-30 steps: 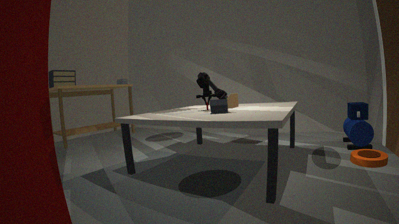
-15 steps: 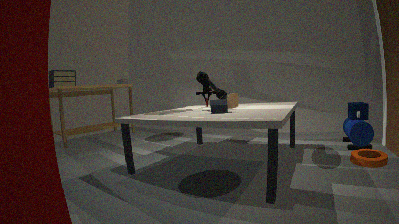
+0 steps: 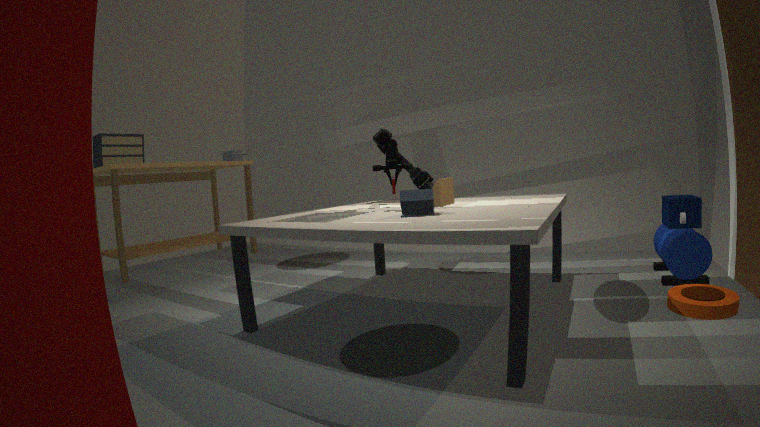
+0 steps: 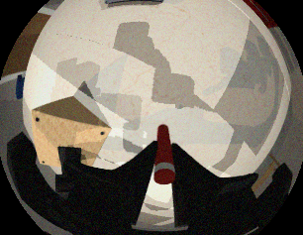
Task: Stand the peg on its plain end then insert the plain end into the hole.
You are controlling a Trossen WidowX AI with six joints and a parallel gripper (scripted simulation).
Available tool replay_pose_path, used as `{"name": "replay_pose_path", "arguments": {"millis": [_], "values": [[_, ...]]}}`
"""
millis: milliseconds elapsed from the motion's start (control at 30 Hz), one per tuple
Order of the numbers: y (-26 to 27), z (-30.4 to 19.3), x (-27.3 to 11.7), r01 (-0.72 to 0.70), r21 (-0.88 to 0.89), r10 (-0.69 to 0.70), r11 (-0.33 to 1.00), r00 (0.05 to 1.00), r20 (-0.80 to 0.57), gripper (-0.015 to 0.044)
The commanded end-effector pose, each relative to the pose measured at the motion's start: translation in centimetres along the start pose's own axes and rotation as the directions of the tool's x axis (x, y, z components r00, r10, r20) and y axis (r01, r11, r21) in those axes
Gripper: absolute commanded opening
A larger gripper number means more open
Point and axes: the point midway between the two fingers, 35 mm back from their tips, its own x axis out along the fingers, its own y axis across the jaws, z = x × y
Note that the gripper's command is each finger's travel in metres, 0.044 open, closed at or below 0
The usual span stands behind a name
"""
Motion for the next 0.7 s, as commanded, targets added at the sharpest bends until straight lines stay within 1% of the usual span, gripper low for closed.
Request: {"name": "replay_pose_path", "arguments": {"millis": [0,667], "values": [[0.1,0.2,-0.5,-0.002,-0.001,0.002,1.000,1.000,0.002,0.0000],[1.7,4.0,-0.3,0.022,-0.071,-0.012,0.997,0.992,0.125,0.0000]]}}
